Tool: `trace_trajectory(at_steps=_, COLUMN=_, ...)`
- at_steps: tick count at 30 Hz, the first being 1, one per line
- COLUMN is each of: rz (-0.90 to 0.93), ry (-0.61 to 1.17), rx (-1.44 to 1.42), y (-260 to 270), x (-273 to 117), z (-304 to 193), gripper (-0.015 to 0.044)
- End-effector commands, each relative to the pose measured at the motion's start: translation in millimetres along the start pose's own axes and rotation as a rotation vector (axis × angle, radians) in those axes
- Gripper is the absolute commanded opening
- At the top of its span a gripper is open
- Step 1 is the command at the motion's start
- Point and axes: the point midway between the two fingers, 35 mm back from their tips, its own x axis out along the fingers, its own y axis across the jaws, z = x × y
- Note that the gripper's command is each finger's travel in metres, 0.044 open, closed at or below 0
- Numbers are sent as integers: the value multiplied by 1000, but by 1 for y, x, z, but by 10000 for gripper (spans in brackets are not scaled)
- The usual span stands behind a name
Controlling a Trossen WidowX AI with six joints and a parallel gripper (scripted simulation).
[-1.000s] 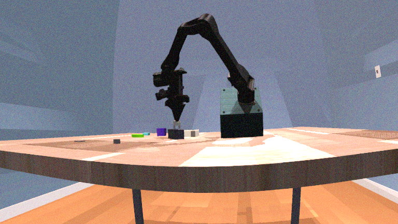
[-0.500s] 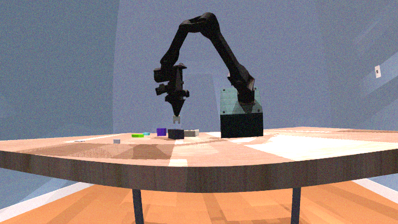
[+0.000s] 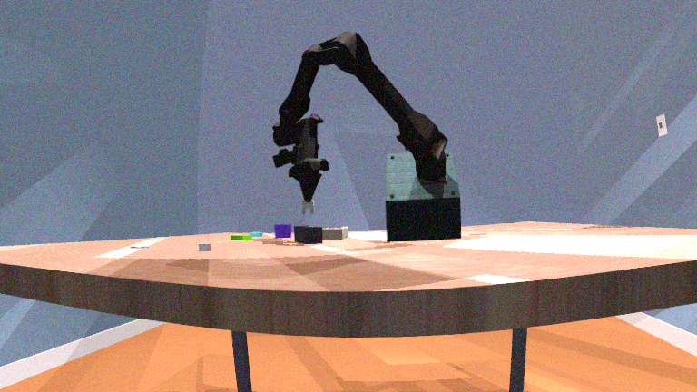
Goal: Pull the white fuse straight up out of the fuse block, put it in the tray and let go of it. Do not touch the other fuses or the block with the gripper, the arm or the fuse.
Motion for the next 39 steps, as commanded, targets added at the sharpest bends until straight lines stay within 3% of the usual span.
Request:
trace_trajectory(at_steps=1, rz=-4, ry=4, rx=-3, y=-19, x=-1, z=-7, gripper=0)
trace_trajectory(at_steps=22, rz=3, ry=1, rx=-8, y=-114, x=4, z=-68, gripper=0)
trace_trajectory(at_steps=39, rz=4, ry=1, rx=-8, y=-117, x=25, z=-70, gripper=0)
